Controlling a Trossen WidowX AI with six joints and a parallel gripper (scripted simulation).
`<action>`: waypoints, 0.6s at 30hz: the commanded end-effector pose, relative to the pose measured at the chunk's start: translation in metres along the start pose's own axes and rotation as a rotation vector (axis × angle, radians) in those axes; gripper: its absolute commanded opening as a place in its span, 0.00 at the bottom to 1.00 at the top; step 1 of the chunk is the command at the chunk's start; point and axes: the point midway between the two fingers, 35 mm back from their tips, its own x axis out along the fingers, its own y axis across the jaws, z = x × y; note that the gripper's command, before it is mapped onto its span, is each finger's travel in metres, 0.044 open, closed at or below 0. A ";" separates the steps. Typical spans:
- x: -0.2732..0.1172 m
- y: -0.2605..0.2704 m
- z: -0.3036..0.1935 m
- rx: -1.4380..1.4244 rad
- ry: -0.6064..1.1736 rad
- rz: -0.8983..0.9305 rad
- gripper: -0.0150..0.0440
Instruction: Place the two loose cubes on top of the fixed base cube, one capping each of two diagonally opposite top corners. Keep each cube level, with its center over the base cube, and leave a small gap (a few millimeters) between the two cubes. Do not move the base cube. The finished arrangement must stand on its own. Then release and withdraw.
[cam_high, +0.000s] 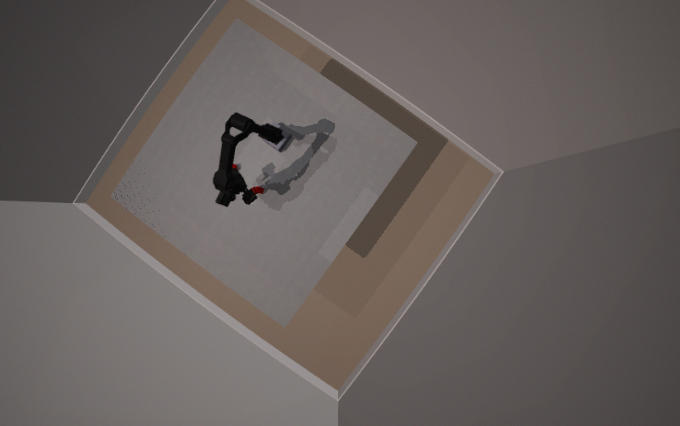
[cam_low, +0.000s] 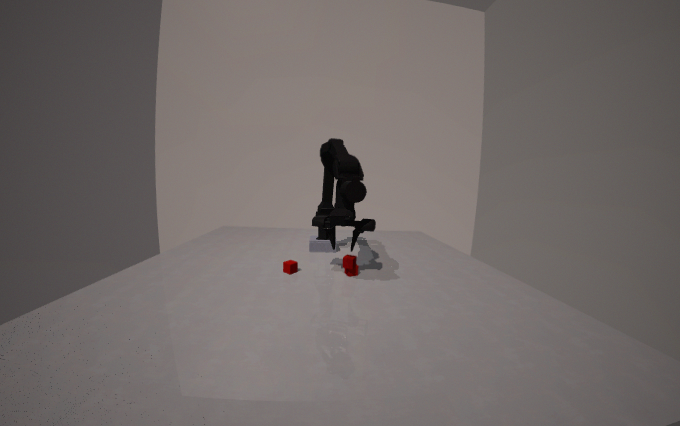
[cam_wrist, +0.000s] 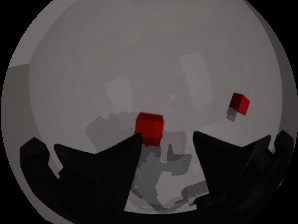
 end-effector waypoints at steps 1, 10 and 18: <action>-0.007 -0.021 0.008 -0.145 -0.008 0.000 0.70; -0.018 -0.069 0.021 -0.487 -0.008 -0.005 0.70; -0.028 -0.112 0.025 -0.790 -0.006 -0.009 0.70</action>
